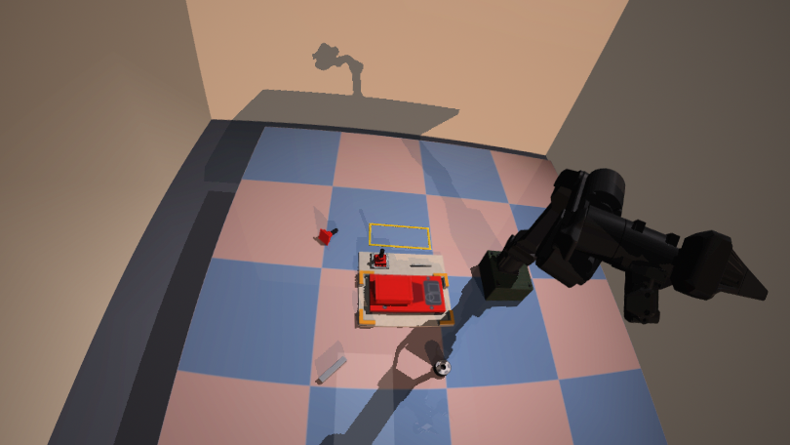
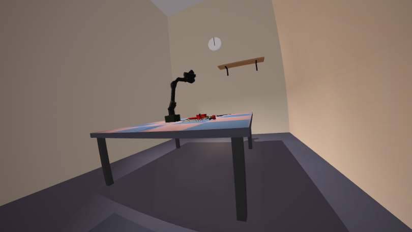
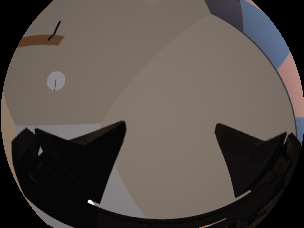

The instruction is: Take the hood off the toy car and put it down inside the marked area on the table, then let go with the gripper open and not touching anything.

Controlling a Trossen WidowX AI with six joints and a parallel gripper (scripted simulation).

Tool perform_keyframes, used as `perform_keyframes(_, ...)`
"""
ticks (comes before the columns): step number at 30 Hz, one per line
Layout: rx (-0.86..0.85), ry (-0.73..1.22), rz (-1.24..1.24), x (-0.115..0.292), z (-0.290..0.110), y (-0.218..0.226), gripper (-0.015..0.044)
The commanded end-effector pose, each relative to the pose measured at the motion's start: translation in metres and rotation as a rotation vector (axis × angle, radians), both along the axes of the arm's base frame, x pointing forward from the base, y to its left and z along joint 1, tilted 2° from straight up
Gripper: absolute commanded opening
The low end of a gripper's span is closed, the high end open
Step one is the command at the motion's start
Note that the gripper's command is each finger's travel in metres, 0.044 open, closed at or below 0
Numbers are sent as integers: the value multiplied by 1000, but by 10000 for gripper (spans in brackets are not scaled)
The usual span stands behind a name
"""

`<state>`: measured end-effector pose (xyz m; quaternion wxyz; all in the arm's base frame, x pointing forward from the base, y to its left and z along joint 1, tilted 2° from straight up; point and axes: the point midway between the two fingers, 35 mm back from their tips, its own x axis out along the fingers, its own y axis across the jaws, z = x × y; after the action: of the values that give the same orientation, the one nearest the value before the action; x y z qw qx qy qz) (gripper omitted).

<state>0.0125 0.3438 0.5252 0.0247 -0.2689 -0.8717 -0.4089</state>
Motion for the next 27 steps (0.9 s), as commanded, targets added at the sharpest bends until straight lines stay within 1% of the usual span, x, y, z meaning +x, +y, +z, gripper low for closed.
perform_keyframes(1,-9,8,0,1,0,1,440)
perform_keyframes(4,-132,115,-3,15,1,10,440)
perform_keyframes(14,-611,620,-16,85,-9,49,440)
perform_keyframes(21,-889,1017,-20,141,-30,72,440)
perform_keyframes(27,-1078,1384,-16,190,-59,84,440)
